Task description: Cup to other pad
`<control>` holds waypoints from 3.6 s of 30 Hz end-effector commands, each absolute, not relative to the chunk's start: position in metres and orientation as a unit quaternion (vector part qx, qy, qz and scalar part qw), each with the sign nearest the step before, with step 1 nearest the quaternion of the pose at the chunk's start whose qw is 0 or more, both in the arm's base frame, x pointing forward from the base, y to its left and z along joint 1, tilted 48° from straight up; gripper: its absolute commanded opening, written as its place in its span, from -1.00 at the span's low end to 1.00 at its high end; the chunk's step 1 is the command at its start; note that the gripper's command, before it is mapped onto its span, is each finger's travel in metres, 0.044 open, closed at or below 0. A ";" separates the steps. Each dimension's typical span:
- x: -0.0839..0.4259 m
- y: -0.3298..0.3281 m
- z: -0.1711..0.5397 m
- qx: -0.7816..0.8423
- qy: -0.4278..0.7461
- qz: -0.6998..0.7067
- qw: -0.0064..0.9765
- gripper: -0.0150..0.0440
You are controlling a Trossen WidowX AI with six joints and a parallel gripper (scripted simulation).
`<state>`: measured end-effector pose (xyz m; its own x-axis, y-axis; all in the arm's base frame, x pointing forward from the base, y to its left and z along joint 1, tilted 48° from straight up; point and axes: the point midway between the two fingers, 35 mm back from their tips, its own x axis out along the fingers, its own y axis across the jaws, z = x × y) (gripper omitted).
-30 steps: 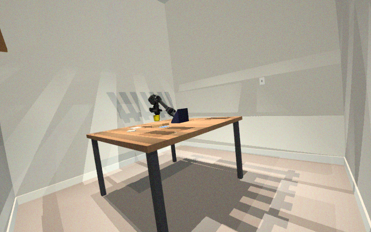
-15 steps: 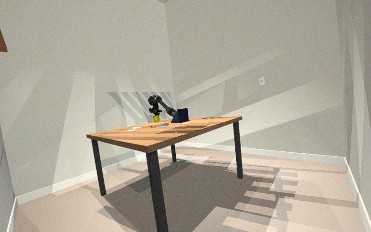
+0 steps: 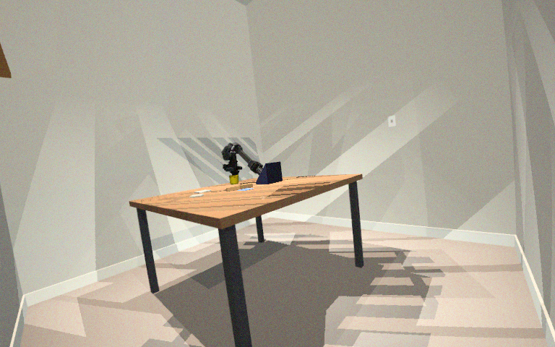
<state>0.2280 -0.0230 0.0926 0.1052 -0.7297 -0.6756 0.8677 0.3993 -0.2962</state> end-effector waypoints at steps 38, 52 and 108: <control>0.230 -0.045 0.075 0.087 0.392 -0.542 0.738 -0.31; 0.230 -0.043 0.077 0.087 0.393 -0.542 0.738 0.01; 0.220 -0.007 0.108 0.076 0.396 -0.541 0.738 0.89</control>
